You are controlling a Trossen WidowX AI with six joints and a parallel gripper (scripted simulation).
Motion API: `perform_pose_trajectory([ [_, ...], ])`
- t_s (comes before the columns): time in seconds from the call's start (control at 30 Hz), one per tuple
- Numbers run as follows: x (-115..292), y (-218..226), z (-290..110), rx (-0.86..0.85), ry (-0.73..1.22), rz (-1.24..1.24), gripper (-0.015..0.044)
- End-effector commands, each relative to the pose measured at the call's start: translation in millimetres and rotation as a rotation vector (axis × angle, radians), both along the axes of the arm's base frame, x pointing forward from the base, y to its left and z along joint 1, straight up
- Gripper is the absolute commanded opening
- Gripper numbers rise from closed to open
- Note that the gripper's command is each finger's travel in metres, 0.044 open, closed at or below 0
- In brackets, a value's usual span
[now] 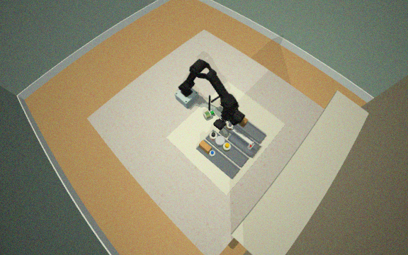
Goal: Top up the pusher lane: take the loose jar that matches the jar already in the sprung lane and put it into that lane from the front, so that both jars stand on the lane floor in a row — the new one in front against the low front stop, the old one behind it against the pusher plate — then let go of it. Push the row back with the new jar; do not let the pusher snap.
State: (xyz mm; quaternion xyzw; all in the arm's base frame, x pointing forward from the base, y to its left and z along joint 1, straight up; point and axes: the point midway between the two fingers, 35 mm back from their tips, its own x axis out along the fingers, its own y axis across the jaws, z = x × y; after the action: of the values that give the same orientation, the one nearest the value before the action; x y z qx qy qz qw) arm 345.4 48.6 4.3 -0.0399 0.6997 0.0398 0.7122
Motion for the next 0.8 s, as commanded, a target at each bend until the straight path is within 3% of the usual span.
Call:
perform_pose_trajectory([
  [0.0,1.7,0.4,0.0,0.002,-0.011,0.001,0.0],
  [0.77,-2.8,-0.4,-0.2,0.002,-0.011,0.001,0.0],
])
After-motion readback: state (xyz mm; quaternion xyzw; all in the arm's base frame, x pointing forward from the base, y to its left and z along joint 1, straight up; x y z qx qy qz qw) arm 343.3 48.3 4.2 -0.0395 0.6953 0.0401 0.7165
